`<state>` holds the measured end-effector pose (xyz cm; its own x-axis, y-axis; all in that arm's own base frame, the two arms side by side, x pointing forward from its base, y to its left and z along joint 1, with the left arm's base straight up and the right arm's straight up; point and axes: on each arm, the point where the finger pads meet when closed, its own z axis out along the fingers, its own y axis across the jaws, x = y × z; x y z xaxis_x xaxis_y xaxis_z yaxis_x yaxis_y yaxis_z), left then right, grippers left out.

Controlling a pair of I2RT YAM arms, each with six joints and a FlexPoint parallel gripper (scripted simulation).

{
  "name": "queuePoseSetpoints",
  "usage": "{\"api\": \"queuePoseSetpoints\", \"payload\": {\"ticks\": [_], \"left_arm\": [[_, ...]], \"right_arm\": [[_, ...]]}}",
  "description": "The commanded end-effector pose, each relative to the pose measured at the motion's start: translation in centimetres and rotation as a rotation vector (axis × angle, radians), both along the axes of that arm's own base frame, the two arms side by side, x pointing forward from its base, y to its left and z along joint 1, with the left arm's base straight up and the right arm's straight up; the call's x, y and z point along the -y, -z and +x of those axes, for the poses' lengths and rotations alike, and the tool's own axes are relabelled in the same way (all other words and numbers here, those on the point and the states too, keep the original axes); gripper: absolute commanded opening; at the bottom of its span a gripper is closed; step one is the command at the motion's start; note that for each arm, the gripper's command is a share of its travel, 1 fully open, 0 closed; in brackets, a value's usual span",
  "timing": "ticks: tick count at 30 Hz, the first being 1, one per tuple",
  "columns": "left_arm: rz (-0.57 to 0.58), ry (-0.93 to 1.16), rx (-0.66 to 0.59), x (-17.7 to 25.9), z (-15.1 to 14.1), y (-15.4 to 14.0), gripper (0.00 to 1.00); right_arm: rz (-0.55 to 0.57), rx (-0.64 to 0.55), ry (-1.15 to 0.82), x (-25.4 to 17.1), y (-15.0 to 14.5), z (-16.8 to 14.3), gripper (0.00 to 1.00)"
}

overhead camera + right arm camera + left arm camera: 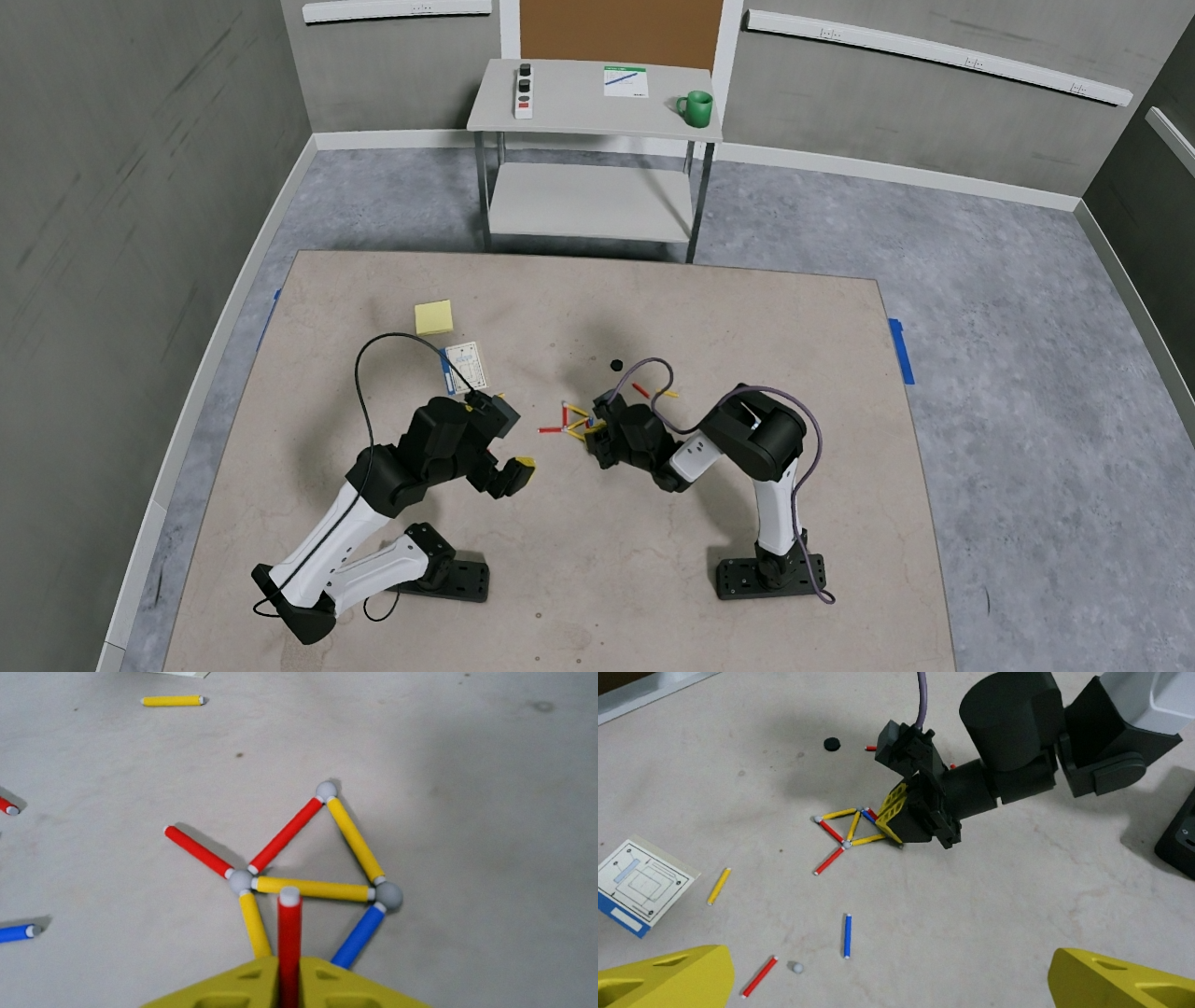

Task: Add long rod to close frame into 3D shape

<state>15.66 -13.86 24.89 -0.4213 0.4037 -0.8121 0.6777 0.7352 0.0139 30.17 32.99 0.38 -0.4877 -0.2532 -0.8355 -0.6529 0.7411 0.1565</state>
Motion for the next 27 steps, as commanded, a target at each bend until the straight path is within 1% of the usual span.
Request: {"api": "queuePoseSetpoints", "payload": {"ticks": [1, 5, 10, 11, 17, 19, 24, 27], "left_arm": [[-0.004, 0.002, 0.005, 0.0, 0.1, -0.3, 1.0], [-0.004, 0.002, 0.005, 0.0, 0.1, -0.3, 1.0], [-0.002, -0.063, 0.001, -0.5, 0.9, -0.8, 0.44], [0.0, -0.082, -0.003, -0.6, 1.2, -0.9, 0.35], [0.004, -0.217, -0.047, -0.7, 3.9, -2.1, 0.35], [0.004, -0.217, -0.047, -0.7, 3.9, -2.1, 0.35], [0.009, -0.35, -0.144, 0.0, 7.2, -2.7, 0.35], [0.011, -0.426, -0.251, 1.1, 9.7, -2.4, 0.35]], "right_arm": [[0.027, 0.021, 0.0, -0.7, -0.7, 0.1, 0.0], [0.028, 0.022, 0.001, -0.7, -0.7, 0.1, 0.0], [0.028, 0.022, 0.001, -0.7, -0.7, 0.1, 0.0], [0.028, 0.022, 0.001, -0.7, -0.7, 0.1, 0.0], [0.028, 0.022, 0.001, -0.7, -0.7, 0.1, 0.0], [0.028, 0.022, 0.001, -0.7, -0.7, 0.1, 0.0], [0.029, 0.023, 0.001, -0.7, -0.8, 0.1, 0.0], [0.029, 0.023, 0.001, -0.7, -0.8, 0.1, 0.0]]}}
